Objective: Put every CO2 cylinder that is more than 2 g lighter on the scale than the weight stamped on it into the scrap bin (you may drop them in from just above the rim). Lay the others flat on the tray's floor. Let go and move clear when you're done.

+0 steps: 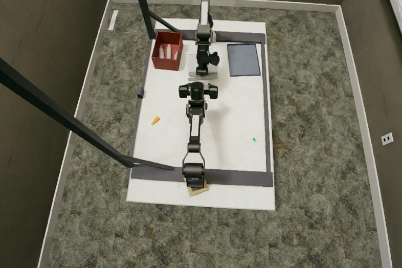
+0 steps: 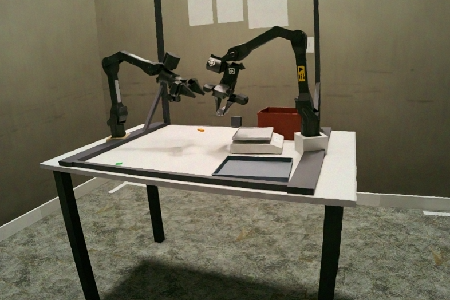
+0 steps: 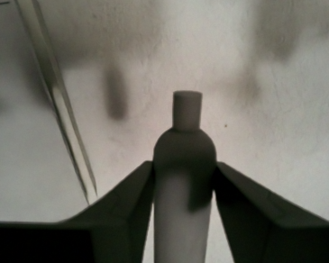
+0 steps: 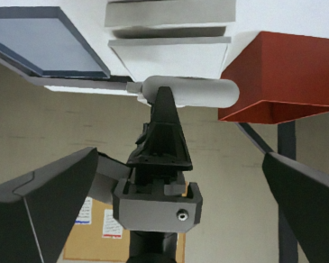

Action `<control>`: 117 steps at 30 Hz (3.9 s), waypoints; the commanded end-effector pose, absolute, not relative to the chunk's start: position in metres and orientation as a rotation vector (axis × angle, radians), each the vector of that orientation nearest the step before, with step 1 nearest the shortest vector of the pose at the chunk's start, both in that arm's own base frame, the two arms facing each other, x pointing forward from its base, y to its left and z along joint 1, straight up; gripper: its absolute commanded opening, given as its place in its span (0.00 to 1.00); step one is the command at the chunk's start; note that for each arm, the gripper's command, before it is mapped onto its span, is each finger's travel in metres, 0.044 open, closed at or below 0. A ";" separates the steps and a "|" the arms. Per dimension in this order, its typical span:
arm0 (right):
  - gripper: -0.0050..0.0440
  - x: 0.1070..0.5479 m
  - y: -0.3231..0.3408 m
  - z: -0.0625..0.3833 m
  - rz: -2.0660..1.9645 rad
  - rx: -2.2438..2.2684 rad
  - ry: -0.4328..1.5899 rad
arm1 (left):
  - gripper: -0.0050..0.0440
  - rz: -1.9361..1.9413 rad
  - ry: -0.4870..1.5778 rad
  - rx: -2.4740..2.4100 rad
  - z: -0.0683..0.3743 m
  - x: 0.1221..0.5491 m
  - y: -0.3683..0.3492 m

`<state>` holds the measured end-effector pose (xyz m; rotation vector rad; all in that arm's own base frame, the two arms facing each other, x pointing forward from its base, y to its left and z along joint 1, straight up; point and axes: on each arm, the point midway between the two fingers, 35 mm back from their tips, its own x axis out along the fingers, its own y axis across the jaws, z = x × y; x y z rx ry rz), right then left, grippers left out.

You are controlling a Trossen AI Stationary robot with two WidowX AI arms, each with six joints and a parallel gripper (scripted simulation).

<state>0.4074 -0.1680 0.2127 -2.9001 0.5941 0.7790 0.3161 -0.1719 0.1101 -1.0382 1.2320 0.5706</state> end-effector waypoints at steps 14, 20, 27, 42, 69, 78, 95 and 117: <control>1.00 0.407 -0.168 0.225 0.736 -2.903 0.602 | 0.00 0.478 1.162 -1.101 0.127 0.317 -0.173; 1.00 0.407 -0.168 0.225 0.736 -2.903 0.602 | 0.00 0.362 1.074 -1.177 0.130 0.314 -0.171; 1.00 0.407 -0.168 0.225 0.736 -2.903 0.602 | 0.00 0.281 1.010 -1.228 0.116 0.294 -0.160; 1.00 0.407 -0.168 0.225 0.736 -2.903 0.602 | 0.00 0.096 0.852 -1.334 0.110 0.296 -0.161; 1.00 0.407 -0.168 0.225 0.736 -2.903 0.602 | 0.00 -0.136 0.649 -1.442 0.102 0.307 -0.167; 1.00 0.407 -0.168 0.225 0.736 -2.903 0.602 | 0.00 -0.206 0.585 -1.470 0.097 0.311 -0.169; 1.00 0.407 -0.168 0.225 0.736 -2.903 0.602 | 0.00 -0.411 0.390 -1.539 0.144 0.318 -0.172; 1.00 0.410 -0.166 0.206 1.062 -3.293 0.763 | 0.00 -0.433 0.370 -1.545 0.159 0.319 -0.173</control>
